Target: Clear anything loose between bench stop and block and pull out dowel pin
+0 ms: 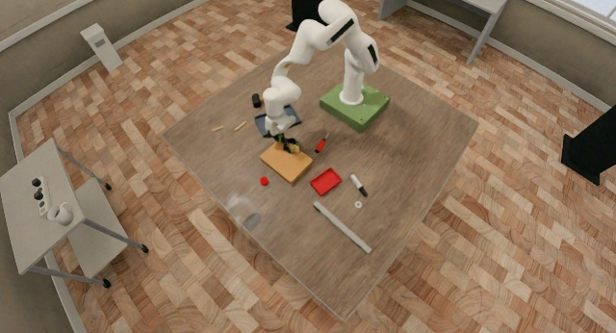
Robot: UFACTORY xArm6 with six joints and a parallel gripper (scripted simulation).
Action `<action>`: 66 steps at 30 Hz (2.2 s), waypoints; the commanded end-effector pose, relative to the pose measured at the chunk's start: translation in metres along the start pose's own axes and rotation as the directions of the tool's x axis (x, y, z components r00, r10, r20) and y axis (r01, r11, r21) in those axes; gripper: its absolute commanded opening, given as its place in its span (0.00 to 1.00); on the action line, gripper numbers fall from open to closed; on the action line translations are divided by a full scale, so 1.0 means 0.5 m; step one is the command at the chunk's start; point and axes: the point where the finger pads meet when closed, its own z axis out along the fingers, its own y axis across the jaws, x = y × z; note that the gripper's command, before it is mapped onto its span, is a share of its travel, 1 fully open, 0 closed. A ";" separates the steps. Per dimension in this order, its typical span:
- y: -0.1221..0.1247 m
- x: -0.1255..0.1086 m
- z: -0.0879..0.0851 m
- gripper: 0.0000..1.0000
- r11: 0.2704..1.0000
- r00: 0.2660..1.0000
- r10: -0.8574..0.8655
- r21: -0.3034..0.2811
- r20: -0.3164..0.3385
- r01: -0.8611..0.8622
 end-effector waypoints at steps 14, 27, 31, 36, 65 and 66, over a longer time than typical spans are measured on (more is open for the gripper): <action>0.005 -0.001 -0.004 0.32 1.000 1.000 0.000 -0.006 0.001 0.000; 0.005 -0.001 -0.004 0.35 1.000 1.000 0.000 -0.006 0.001 0.000; 0.005 -0.001 -0.004 0.37 1.000 1.000 0.000 -0.006 0.001 0.000; 0.005 -0.001 -0.004 0.38 1.000 1.000 0.000 -0.006 0.001 0.000; 0.005 -0.001 -0.004 0.46 1.000 1.000 0.000 -0.006 0.001 0.000; 0.005 -0.001 -0.004 0.46 1.000 1.000 0.000 -0.006 0.001 0.000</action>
